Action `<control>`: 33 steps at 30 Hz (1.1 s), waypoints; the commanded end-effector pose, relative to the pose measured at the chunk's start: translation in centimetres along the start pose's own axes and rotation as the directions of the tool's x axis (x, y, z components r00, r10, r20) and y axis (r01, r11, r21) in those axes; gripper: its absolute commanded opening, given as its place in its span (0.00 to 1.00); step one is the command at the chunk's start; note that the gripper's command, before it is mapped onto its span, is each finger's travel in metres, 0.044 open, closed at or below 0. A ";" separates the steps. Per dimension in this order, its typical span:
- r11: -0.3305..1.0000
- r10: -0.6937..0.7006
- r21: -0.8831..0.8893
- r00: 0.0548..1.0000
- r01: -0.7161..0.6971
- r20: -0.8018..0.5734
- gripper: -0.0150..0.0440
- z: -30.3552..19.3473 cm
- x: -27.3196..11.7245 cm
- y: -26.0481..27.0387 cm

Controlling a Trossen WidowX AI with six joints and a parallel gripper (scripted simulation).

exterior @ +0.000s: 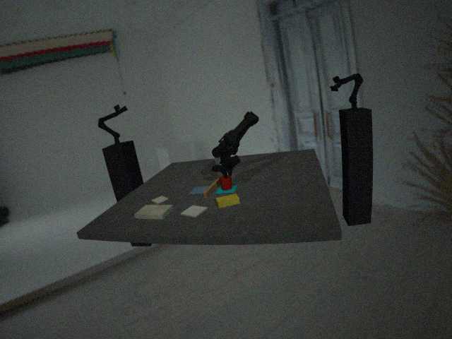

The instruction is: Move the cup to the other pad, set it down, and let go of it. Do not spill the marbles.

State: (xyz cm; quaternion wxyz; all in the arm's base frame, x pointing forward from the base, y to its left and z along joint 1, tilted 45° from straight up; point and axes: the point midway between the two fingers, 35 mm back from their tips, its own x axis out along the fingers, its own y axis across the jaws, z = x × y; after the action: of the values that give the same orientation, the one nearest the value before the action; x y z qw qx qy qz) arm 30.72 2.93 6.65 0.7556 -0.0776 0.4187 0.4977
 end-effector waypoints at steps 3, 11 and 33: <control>1.000 -0.006 -0.006 1.000 0.006 0.001 0.47 0.1 -1.1 -0.1; 1.000 -0.006 -0.004 1.000 0.006 0.001 0.47 0.0 -2.3 -0.1; 1.000 -0.001 0.005 1.000 0.001 0.003 0.96 -0.2 -3.5 0.1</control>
State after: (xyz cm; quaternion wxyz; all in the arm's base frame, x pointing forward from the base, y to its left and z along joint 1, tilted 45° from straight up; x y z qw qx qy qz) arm 30.03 0.67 8.87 0.7566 -0.0750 0.4183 0.4970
